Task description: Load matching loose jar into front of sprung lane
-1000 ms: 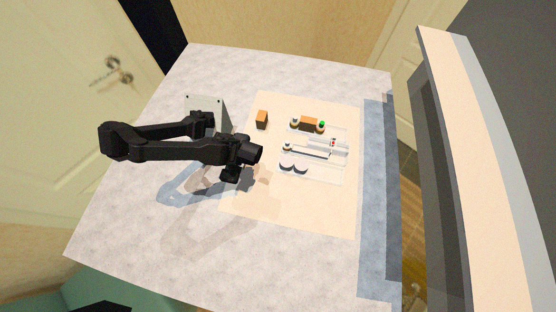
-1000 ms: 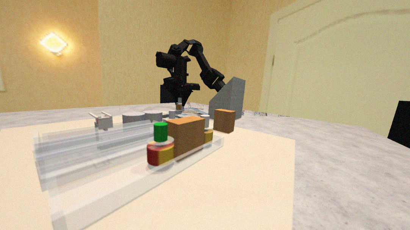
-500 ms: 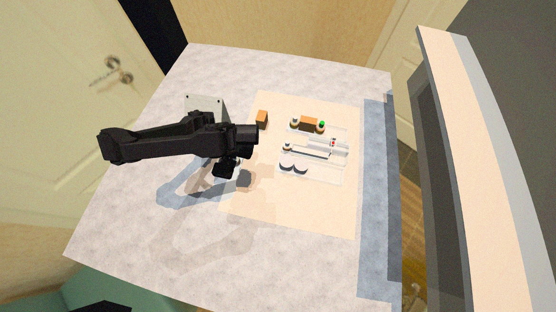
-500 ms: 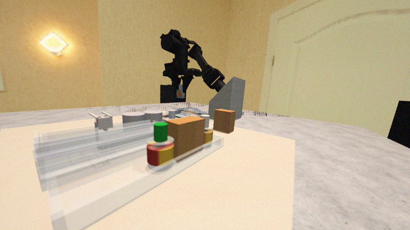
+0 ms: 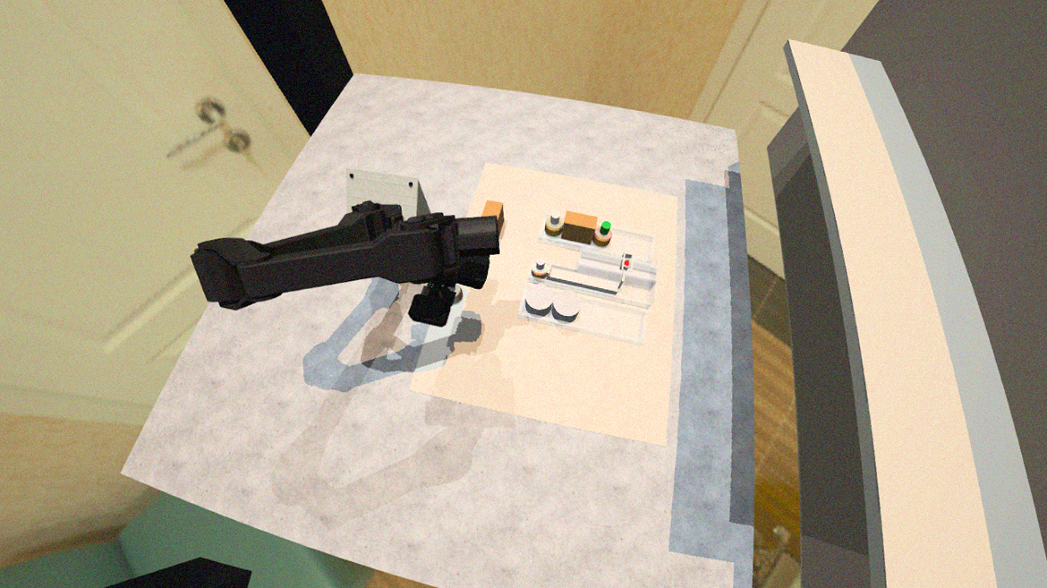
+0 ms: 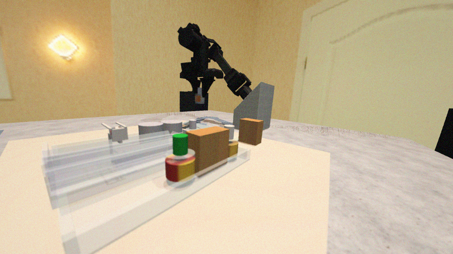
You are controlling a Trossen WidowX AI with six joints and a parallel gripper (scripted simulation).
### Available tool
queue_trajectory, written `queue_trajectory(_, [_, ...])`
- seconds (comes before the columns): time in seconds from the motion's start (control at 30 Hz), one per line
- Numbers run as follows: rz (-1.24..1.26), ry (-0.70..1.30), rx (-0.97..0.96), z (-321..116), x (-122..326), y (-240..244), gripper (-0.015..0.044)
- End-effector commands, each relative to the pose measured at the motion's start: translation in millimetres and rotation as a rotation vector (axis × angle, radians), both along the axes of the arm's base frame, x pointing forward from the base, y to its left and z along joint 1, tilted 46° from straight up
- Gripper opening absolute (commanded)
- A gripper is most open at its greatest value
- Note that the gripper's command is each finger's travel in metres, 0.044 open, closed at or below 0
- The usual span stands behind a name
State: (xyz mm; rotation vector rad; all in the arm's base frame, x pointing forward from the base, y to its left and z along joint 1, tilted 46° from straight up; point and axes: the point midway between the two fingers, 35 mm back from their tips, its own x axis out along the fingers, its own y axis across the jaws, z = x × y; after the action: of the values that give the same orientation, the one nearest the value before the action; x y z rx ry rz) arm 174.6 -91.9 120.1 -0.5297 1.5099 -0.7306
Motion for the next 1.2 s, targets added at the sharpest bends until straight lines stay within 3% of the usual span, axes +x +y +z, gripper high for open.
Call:
queue_trajectory(0.0, [-0.003,-0.004,0.0,-8,16,4,0.0])
queue_trajectory(1.17, [-0.024,-0.03,0.005,-113,110,41,0.0])
